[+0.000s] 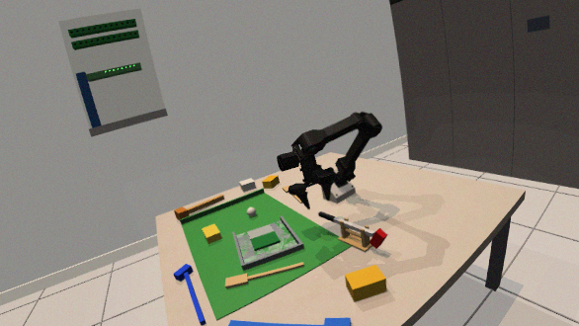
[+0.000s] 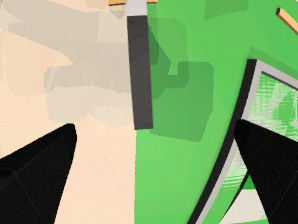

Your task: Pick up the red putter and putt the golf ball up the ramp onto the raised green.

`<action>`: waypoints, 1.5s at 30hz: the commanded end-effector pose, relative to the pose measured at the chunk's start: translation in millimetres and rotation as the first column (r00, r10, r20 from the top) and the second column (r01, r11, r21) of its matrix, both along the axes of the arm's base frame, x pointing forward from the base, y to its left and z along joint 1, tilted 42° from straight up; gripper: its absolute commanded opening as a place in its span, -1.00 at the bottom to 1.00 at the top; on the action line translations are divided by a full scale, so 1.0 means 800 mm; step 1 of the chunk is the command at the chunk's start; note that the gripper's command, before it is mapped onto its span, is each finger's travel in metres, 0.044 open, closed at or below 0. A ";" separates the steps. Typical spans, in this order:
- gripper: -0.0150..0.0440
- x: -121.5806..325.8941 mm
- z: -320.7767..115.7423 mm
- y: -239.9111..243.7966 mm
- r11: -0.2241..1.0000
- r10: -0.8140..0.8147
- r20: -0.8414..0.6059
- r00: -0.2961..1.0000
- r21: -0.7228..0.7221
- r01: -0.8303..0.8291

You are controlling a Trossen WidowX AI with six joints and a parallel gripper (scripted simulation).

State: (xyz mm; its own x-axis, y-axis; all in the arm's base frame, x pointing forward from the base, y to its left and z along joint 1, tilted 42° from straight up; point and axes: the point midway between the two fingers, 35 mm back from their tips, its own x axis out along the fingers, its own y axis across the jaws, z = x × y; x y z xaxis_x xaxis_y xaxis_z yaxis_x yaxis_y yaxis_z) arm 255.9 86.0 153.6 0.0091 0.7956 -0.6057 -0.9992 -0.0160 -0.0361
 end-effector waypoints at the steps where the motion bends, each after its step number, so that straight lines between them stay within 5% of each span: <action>1: 1.00 -0.010 0.013 0.028 0.995 0.073 -0.011 0.997 0.070 -0.072; 43: 1.00 -0.011 -0.051 0.087 0.995 0.073 -0.010 0.997 0.073 -0.072; 45: 0.82 -0.010 -0.048 0.084 0.995 0.075 -0.005 0.997 0.070 -0.075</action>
